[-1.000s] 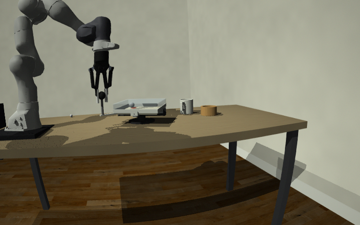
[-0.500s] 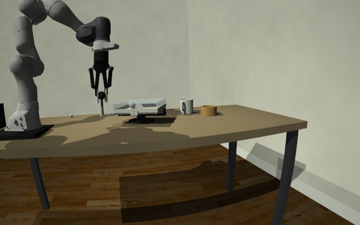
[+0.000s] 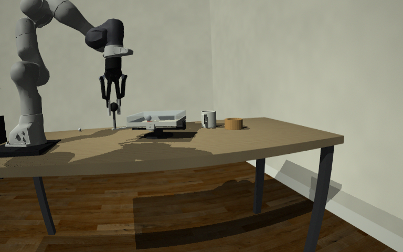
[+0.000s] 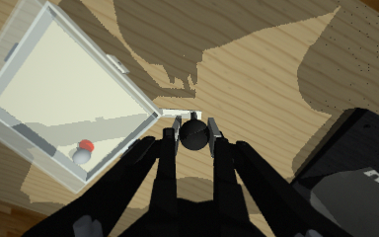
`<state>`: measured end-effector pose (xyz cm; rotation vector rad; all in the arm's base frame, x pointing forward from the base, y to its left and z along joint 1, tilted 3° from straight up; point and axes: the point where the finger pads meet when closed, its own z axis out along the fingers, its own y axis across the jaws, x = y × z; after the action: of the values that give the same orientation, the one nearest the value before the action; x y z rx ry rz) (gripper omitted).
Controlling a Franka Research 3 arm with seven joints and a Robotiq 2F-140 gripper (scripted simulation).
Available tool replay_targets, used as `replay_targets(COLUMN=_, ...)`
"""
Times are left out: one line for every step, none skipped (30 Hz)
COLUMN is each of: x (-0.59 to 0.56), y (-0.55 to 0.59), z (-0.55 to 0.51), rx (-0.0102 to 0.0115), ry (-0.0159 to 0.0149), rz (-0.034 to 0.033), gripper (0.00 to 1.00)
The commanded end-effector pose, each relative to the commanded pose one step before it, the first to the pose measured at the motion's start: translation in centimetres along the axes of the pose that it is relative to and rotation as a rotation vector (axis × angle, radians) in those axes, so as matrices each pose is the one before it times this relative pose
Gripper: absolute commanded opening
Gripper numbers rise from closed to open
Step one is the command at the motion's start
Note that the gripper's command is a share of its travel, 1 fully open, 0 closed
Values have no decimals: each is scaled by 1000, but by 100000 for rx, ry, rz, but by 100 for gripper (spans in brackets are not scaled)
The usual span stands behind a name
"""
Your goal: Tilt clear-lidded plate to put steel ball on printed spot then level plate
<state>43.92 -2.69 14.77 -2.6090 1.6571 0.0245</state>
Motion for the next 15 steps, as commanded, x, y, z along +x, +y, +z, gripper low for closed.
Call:
replay_targets(x=310, y=-100, z=44, rx=497, ry=251, rz=670, gripper=0)
replay_targets(x=0, y=0, z=0, rx=0, ry=0, rz=0, gripper=0)
replay_targets(x=21, y=0, z=0, rx=0, ry=0, rz=0, gripper=0)
replay_targets(x=21, y=-1, z=0, rx=0, ry=0, rz=0, gripper=0)
replay_targets(x=20, y=-1, z=-1, rx=0, ry=0, rz=0, gripper=0)
replay_targets(x=19, y=-1, z=-2, rx=0, ry=0, rz=0, gripper=0)
replay_targets(x=18, y=-2, z=-4, rx=0, ry=0, rz=0, gripper=0)
replay_targets(x=17, y=-3, z=-5, rx=0, ry=0, rz=0, gripper=0)
replay_targets(x=16, y=-3, z=-6, rx=0, ry=0, rz=0, gripper=0)
replay_targets(x=15, y=-4, z=-8, rx=0, ry=0, rz=0, gripper=0)
replay_targets(x=15, y=-4, z=-9, rx=0, ry=0, rz=0, gripper=0)
replay_targets(x=14, y=-5, z=-10, rx=0, ry=0, rz=0, gripper=0)
replay_targets(x=13, y=-5, z=-11, rx=0, ry=0, rz=0, gripper=0)
replay_targets(x=12, y=-6, z=-12, rx=0, ry=0, rz=0, gripper=0)
replay_targets(x=11, y=-6, z=-13, rx=0, ry=0, rz=0, gripper=0)
